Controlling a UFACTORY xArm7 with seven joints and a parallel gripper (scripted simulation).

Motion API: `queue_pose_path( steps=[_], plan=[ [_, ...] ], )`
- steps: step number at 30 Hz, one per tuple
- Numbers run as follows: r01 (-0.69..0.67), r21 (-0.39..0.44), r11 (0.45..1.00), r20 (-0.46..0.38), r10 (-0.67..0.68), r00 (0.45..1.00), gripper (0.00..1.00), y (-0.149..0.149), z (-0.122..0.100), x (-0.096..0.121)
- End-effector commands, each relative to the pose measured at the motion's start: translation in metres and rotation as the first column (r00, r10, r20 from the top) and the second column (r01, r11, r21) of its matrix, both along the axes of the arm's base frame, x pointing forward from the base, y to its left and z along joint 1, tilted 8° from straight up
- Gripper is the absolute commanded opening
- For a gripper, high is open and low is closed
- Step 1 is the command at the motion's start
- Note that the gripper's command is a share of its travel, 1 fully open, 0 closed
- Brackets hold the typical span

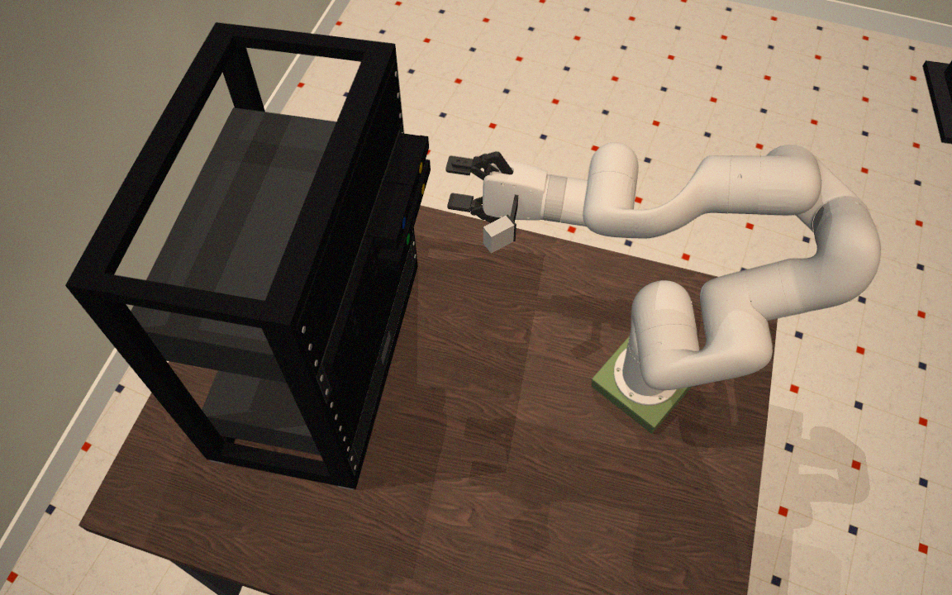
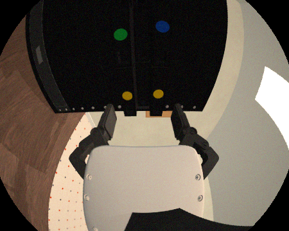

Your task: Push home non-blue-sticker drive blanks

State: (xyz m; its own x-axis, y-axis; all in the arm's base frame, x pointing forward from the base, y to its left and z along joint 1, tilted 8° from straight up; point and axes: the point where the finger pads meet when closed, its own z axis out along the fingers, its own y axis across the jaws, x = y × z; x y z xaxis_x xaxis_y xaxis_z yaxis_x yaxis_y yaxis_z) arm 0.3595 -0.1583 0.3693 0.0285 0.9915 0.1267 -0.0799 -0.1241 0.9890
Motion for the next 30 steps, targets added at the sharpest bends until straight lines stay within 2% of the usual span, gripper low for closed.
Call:
queue_pose_path(
  steps=[1, 11, 12, 30],
  plan=[
    [0.001, -0.002, 1.000, 0.003, -0.001, 1.000, 1.00, -0.0006, 0.0016, 0.0001],
    [0.001, -0.002, 1.000, 0.003, -0.001, 1.000, 1.00, -0.0006, 0.0016, 0.0001],
    [0.001, -0.002, 1.000, 0.003, -0.001, 1.000, 0.00, -0.0006, 0.0016, 0.0001],
    [0.001, -0.002, 1.000, 0.003, -0.001, 1.000, 0.00, -0.0006, 0.0016, 0.0001]
  ],
)
